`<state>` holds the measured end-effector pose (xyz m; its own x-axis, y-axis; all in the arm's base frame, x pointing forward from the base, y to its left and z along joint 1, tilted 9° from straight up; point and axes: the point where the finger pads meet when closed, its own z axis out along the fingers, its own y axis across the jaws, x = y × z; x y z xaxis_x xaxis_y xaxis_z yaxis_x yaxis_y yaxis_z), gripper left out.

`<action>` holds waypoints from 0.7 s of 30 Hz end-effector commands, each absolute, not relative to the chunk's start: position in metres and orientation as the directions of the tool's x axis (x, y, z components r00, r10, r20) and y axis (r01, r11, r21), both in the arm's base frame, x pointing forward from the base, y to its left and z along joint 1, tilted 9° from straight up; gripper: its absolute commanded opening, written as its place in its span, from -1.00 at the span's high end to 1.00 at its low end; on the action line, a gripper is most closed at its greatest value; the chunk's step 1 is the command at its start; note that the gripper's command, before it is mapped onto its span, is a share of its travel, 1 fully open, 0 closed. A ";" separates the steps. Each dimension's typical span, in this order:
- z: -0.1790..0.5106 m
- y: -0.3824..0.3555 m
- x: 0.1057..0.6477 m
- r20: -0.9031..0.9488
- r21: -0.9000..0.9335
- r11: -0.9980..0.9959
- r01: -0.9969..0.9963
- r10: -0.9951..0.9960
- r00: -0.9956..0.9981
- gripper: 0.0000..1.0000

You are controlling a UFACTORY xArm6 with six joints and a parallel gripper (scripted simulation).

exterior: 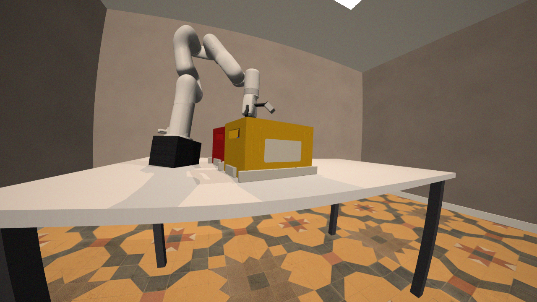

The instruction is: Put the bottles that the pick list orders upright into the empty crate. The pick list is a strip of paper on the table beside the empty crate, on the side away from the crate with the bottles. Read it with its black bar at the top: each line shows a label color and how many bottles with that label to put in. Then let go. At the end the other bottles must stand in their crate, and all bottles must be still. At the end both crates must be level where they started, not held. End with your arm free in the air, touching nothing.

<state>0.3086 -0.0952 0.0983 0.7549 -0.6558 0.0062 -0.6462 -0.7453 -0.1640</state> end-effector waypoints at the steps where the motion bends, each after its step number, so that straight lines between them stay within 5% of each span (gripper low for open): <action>1: 0.097 -0.095 0.310 0.010 -0.165 -0.745 -0.646 -0.656 0.755 1.00; 21: 0.089 -0.094 0.311 0.010 -0.165 -0.745 -0.646 -0.656 0.755 1.00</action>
<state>0.3095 -0.0940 0.0889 0.7549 -0.6558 0.0058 -0.6462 -0.7453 -0.1639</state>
